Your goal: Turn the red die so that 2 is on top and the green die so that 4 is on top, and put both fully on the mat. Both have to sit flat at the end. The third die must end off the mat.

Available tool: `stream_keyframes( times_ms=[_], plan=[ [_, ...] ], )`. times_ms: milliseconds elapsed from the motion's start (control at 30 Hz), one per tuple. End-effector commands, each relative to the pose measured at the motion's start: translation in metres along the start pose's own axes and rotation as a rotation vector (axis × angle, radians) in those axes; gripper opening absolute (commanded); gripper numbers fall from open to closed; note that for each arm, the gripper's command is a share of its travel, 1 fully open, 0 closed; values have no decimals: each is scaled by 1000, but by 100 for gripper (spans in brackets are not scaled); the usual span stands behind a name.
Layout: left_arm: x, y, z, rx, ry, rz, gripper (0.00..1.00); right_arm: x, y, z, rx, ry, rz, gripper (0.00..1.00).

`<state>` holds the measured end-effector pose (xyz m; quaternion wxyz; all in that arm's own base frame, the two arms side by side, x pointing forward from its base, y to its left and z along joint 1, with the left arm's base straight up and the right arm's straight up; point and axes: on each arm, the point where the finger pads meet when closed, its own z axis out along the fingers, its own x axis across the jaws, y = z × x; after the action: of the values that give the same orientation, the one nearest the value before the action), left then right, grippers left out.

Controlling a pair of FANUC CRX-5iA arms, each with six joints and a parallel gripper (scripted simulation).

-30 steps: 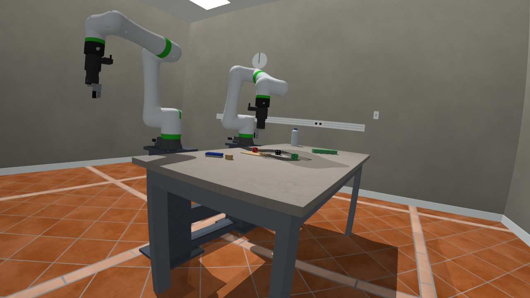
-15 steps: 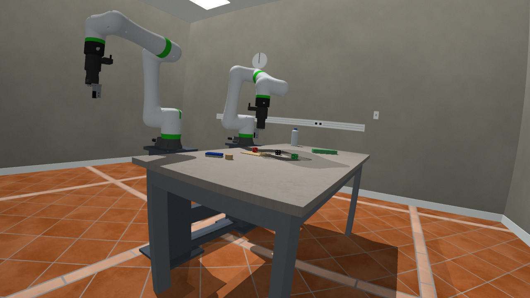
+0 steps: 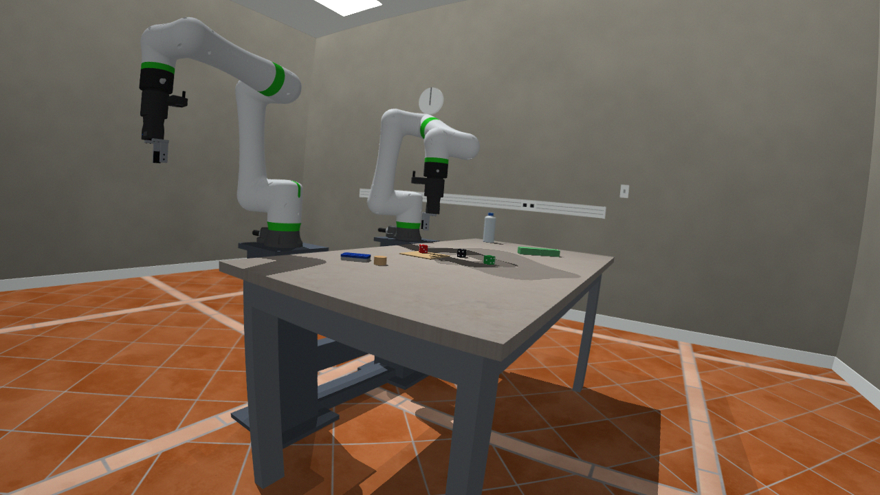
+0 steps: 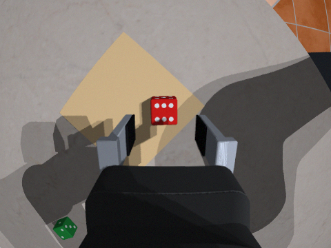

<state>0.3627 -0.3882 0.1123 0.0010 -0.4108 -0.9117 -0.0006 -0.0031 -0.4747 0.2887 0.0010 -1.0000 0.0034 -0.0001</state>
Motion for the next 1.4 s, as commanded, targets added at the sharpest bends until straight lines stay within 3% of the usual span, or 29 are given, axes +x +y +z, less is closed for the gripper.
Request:
stream_keyframes(
  times_ms=[0,833,933,967,1367],
  plan=[
    [1,-1,-1,0,-2,83,100,0,0,-1,-2,0,0,100],
    [18,-5,-1,-1,-2,887,100,0,0,-1,-2,0,0,100],
    [18,-5,-1,-1,-2,909,100,0,0,-1,-2,0,0,100],
    [20,-5,0,-1,-2,1009,100,0,0,-1,-2,0,0,100],
    [23,-2,0,-1,-2,1378,100,0,0,-1,-2,0,0,100]
  ],
)
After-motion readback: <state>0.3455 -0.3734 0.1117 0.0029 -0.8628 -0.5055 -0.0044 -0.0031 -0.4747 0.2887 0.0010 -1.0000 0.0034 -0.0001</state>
